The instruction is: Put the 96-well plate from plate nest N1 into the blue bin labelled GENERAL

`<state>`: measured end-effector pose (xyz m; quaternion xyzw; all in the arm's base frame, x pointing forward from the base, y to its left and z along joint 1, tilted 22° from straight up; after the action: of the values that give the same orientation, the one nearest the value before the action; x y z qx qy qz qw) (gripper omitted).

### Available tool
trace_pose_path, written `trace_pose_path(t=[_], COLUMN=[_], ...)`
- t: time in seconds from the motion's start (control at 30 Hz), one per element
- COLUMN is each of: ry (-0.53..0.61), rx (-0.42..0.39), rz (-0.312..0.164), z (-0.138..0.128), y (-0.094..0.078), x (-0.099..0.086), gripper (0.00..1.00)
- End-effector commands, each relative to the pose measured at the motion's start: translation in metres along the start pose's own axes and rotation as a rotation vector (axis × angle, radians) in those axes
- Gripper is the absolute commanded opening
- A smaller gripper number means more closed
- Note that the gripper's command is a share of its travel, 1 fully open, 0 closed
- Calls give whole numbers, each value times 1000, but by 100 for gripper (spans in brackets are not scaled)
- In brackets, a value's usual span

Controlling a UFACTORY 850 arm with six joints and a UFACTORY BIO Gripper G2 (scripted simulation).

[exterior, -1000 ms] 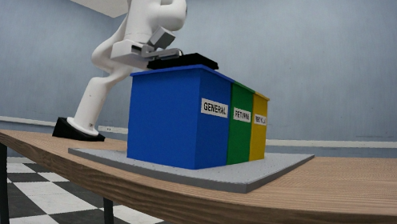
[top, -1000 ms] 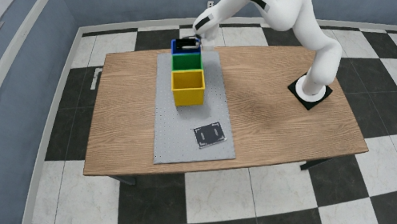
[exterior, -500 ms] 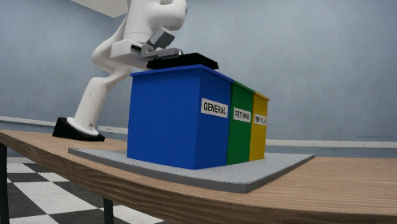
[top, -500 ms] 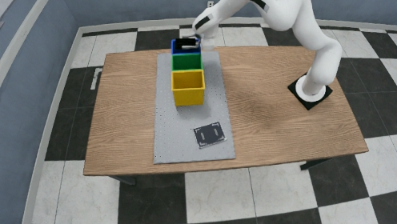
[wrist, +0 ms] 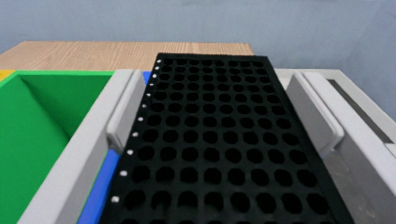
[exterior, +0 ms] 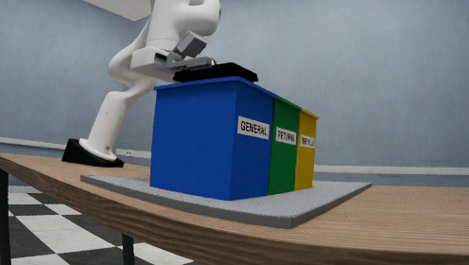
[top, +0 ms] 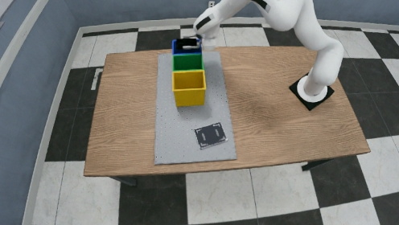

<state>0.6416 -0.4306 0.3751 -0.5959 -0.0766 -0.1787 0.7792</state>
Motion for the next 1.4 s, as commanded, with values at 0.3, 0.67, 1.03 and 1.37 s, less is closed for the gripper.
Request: trace_pose_path(t=[0.3, 0.67, 1.03, 1.37], ry=[-1, -1, -1, -1], rx=[-1, -1, -1, -1], rz=[-2, -2, -2, -2], z=[-1, -3, -4, -4], y=[7, 22, 31, 31], x=[1, 1, 1, 1], gripper=[0, 0, 0, 0])
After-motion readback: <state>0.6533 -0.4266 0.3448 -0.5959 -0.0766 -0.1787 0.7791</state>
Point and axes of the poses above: the point midway between the two finger pads, its own x axis out along the fingers, its own z axis across the jaws, y = z × x, the point moved 1 cm from there along -x, back along the fingers, and after that the axes turned 7 degrees about x, right-handed, at the moved point
